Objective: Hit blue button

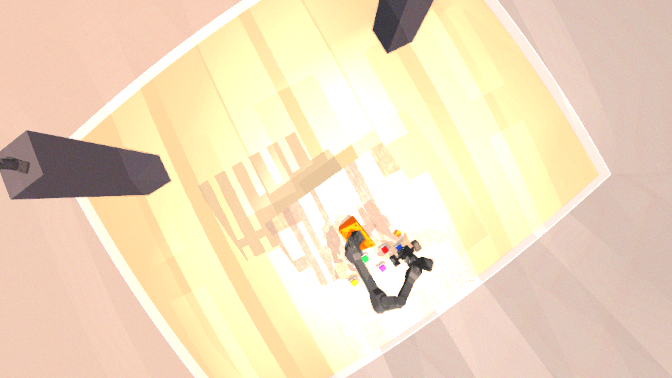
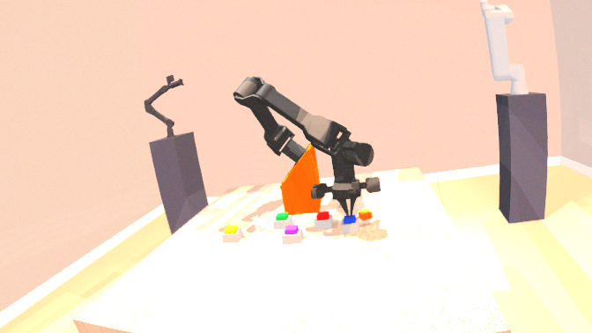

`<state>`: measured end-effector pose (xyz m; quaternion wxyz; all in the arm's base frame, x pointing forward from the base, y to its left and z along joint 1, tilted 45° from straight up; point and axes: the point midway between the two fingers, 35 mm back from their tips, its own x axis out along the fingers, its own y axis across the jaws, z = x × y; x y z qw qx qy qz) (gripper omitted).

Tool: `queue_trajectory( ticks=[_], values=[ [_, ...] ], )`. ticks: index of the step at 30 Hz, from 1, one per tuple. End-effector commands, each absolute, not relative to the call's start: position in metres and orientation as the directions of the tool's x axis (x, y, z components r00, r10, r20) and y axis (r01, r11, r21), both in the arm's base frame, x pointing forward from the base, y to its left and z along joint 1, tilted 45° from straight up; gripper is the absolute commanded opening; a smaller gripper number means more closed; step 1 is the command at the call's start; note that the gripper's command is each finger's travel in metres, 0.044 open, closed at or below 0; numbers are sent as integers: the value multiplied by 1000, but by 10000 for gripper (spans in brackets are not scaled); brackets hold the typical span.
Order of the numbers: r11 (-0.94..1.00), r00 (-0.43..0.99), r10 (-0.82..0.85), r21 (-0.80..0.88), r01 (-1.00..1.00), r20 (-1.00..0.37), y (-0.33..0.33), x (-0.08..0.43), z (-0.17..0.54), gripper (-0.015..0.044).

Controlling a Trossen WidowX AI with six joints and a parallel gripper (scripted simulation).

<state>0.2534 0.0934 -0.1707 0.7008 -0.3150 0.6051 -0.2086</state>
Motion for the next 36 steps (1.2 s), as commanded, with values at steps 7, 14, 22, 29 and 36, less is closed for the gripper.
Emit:
queue_trajectory(
  ticks=[7,14,22,29,36],
  values=[
    [708,179,-679,-700,-96,-712,86,253,-176,20],
    [708,179,-679,-700,-96,-712,86,253,-176,20],
    [711,178,-677,-697,-92,-714,95,252,-168,20],
    [709,179,-678,-699,-96,-713,110,247,-152,20],
    [713,178,-674,-694,-97,-717,179,222,-138,204]
  ],
)
